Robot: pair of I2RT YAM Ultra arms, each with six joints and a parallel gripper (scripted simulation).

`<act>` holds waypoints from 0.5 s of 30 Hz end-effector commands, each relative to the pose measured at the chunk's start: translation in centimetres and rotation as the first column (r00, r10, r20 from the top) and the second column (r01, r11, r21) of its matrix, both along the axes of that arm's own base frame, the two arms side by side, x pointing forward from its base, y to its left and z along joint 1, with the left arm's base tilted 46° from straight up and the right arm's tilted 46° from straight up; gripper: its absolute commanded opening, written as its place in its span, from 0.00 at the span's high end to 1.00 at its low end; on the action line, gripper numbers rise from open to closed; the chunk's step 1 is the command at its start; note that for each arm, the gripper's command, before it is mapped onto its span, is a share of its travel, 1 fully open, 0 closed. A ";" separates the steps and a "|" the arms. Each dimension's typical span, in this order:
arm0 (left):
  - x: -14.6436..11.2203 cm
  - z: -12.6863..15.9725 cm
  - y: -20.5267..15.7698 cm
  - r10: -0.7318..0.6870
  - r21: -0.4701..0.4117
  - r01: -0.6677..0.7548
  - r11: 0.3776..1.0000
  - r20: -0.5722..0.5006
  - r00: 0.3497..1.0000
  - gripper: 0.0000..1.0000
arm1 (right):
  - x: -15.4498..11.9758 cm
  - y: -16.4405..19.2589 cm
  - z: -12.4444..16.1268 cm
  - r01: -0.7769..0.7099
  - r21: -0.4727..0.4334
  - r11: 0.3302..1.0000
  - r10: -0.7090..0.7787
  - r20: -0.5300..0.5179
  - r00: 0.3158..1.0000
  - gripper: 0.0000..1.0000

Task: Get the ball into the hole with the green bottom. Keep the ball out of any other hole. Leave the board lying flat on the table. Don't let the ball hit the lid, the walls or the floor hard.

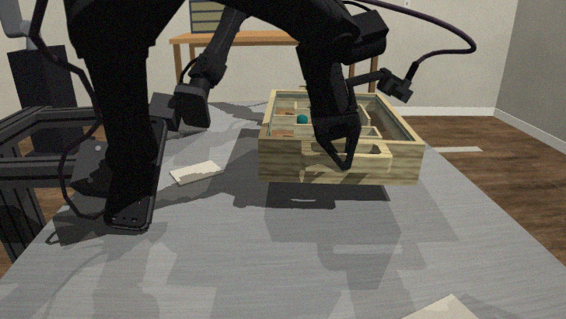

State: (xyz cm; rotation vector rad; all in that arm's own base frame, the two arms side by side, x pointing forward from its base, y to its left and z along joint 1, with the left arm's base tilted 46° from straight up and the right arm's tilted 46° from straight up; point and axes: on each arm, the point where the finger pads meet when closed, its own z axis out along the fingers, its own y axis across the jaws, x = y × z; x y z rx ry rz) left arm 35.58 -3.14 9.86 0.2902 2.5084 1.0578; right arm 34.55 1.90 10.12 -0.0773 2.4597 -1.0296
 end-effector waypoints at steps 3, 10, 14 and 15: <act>1.7 3.2 -2.9 -0.066 -0.027 0.069 0.997 0.104 0.992 1.00 | 2.1 2.9 3.6 -0.075 0.025 0.997 0.071 0.112 0.991 1.00; 1.8 3.1 -2.9 -0.072 -0.038 0.076 0.996 0.111 0.991 1.00 | 2.1 3.0 3.9 -0.073 0.018 0.997 0.070 0.120 0.990 1.00; 1.3 1.9 -2.4 -0.074 -0.037 0.077 0.996 0.078 0.994 1.00 | 1.8 2.8 3.1 -0.064 0.001 0.998 0.064 0.096 0.993 1.00; 1.1 1.0 -2.4 -0.111 -0.055 0.116 0.992 0.079 0.991 1.00 | 2.0 3.2 4.4 -0.068 -0.010 0.998 0.068 0.146 0.987 1.00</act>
